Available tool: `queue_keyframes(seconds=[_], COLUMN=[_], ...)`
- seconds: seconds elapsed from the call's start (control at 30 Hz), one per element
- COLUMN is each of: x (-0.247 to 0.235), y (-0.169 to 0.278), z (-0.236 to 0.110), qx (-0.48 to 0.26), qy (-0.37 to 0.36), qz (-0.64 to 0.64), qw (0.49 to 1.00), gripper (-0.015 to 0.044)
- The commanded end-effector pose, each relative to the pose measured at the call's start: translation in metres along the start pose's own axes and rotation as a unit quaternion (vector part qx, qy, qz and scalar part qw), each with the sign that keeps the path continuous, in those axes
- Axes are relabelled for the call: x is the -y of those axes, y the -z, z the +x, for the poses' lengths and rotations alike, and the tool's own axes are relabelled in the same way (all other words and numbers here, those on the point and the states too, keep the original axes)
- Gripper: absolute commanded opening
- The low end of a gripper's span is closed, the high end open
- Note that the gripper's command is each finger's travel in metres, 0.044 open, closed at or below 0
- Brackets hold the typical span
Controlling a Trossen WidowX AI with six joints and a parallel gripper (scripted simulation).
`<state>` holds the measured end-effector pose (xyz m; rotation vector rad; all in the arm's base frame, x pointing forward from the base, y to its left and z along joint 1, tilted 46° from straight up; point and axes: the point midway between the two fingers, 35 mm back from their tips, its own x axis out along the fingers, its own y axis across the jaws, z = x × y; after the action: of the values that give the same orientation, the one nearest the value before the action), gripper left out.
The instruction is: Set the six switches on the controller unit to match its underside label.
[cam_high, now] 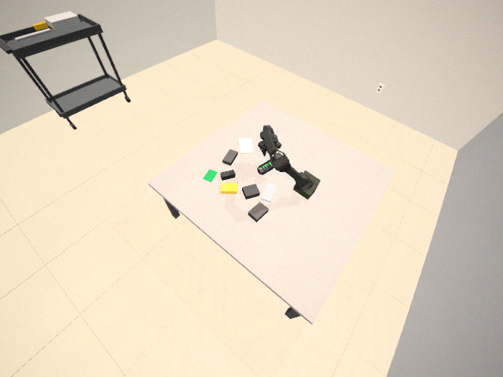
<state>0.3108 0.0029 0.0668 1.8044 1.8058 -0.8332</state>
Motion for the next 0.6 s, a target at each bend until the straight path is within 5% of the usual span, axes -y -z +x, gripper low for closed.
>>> queue_keyframes(seconds=[0.0, 0.37, 0.57], x=[-0.0013, -0.0013, -0.0013], y=[-0.0002, -0.0002, -0.0002], z=[-0.0029, -0.0029, -0.0029], qx=[0.003, 0.003, 0.003], qy=[-0.002, -0.002, -0.002], qz=[-0.003, -0.003, -0.003], qw=[1.000, 1.000, 1.000], gripper=[0.0282, 0.0000, 0.0000])
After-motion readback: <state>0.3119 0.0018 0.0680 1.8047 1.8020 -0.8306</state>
